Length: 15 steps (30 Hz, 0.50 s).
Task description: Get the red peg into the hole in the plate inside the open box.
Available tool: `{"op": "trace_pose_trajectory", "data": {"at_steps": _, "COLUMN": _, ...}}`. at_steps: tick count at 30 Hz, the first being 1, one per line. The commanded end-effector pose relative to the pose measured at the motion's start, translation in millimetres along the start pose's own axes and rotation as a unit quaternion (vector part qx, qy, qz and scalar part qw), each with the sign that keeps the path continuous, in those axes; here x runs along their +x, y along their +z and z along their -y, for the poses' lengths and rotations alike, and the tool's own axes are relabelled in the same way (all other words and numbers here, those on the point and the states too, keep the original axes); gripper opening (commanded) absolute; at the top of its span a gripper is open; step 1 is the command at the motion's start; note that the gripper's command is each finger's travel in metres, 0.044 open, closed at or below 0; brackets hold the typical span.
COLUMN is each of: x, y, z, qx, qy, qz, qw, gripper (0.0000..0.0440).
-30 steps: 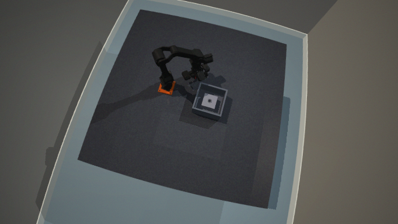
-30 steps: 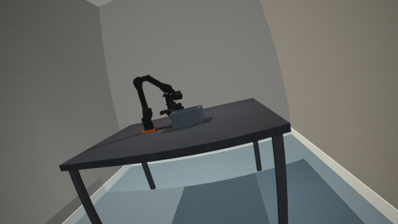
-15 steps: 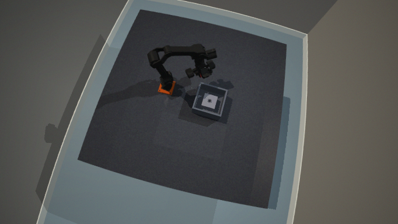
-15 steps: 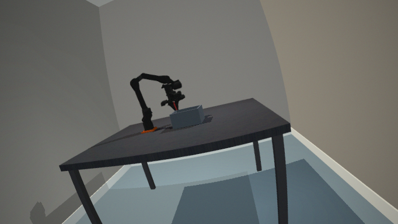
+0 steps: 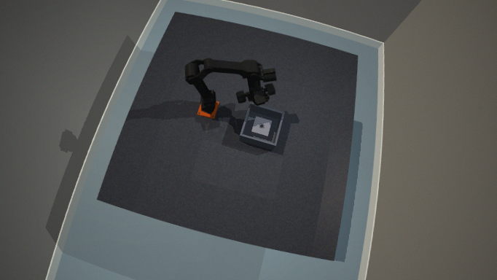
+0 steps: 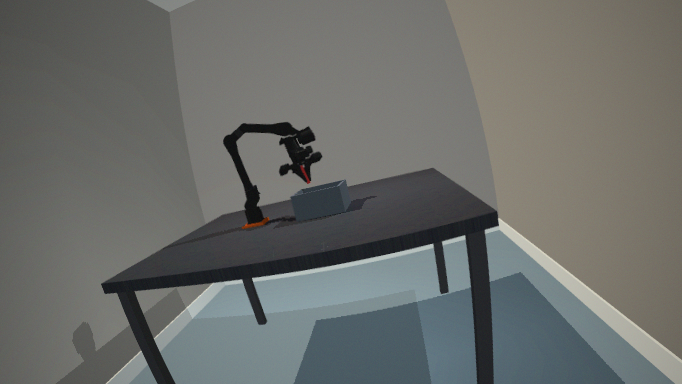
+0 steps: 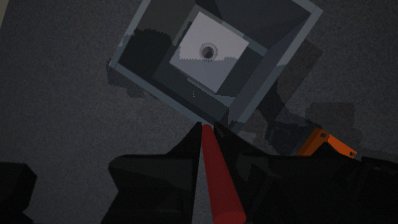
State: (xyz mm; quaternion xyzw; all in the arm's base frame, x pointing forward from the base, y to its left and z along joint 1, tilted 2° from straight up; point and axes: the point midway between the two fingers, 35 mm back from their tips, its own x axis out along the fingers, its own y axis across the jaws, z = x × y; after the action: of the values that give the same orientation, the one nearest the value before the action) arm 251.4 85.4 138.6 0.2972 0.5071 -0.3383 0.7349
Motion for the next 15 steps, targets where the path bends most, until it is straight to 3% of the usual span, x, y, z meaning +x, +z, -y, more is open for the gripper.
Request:
{"op": "trace_pose_trajectory", "data": {"at_steps": 1, "x": 3.0, "y": 14.9, "z": -2.9, "qx": 0.010, "qy": -0.001, "qz": 0.011, "qw": 1.000, "gripper": 0.0000}}
{"op": "trace_pose_trajectory", "data": {"at_steps": 15, "x": 37.2, "y": 71.2, "z": -3.8, "qx": 0.013, "qy": -0.013, "qz": 0.024, "qw": 1.000, "gripper": 0.0000}}
